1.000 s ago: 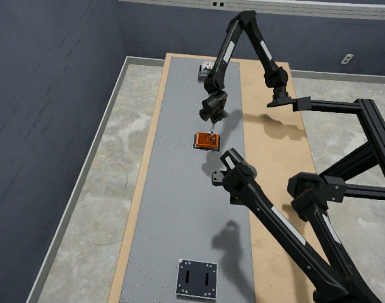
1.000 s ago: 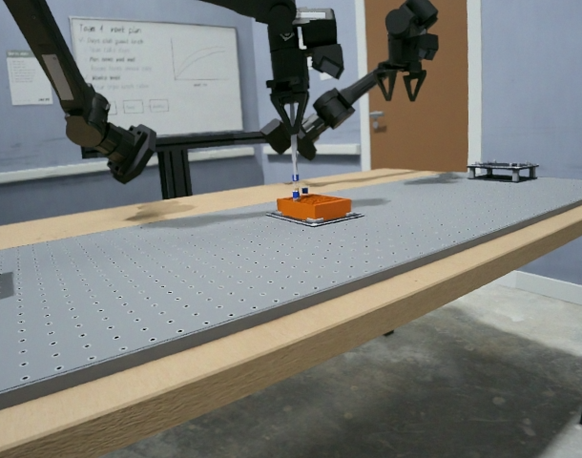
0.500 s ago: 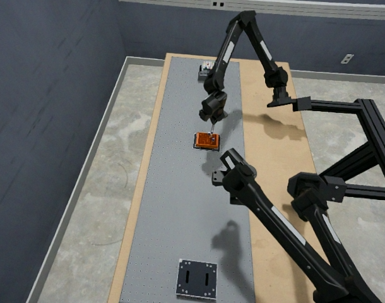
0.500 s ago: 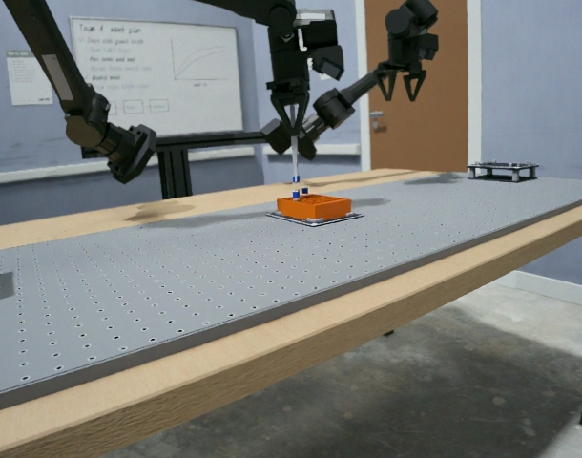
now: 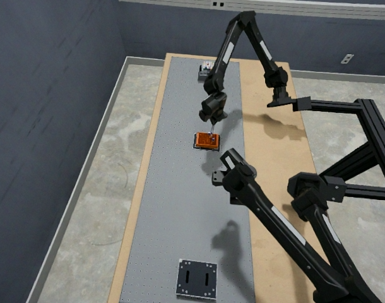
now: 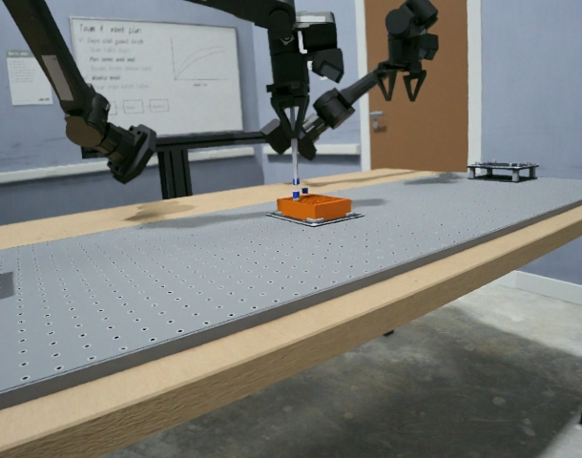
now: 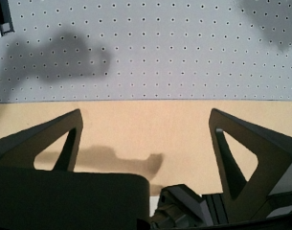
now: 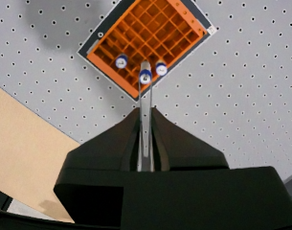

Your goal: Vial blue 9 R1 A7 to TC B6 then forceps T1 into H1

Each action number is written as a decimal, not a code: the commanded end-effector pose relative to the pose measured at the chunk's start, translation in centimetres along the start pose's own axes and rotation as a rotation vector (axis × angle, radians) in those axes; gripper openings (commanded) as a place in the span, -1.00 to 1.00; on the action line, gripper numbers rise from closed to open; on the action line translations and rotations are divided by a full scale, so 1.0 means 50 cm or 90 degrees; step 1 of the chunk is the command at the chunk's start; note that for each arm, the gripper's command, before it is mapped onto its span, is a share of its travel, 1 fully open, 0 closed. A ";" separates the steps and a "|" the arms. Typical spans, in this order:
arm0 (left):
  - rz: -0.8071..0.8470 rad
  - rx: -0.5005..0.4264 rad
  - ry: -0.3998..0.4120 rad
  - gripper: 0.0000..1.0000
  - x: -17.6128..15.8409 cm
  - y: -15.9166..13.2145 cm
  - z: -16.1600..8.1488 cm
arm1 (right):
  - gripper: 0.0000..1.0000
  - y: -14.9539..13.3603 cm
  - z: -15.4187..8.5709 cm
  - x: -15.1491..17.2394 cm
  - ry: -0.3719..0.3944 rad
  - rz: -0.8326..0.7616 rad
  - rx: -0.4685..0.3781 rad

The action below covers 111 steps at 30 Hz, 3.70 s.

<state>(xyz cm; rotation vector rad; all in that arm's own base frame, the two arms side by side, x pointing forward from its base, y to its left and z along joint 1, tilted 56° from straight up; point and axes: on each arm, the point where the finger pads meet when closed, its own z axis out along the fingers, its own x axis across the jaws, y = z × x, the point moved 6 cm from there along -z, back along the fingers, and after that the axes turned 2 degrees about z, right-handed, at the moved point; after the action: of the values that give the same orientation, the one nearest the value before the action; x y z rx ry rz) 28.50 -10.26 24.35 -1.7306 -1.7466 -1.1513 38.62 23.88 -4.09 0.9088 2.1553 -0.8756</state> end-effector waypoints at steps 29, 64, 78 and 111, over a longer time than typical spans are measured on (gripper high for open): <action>-0.009 -0.004 -0.002 1.00 0.006 0.011 -0.010 | -0.82 0.005 0.025 -0.005 0.006 0.001 0.003; -0.009 -0.004 -0.002 1.00 0.006 0.011 -0.010 | -0.82 0.003 0.027 -0.004 0.006 0.000 0.004; -0.009 -0.004 -0.002 1.00 0.006 0.011 -0.010 | -0.82 0.003 0.037 0.008 0.005 -0.008 0.011; -0.009 -0.004 -0.002 1.00 0.006 0.011 -0.010 | -0.82 0.024 0.014 -0.022 0.008 0.014 -0.007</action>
<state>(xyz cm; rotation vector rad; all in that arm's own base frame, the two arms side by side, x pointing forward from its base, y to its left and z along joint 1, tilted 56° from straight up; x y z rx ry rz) 28.50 -10.26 24.35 -1.7306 -1.7466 -1.1513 38.74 23.28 -4.81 0.9035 2.1620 -0.8901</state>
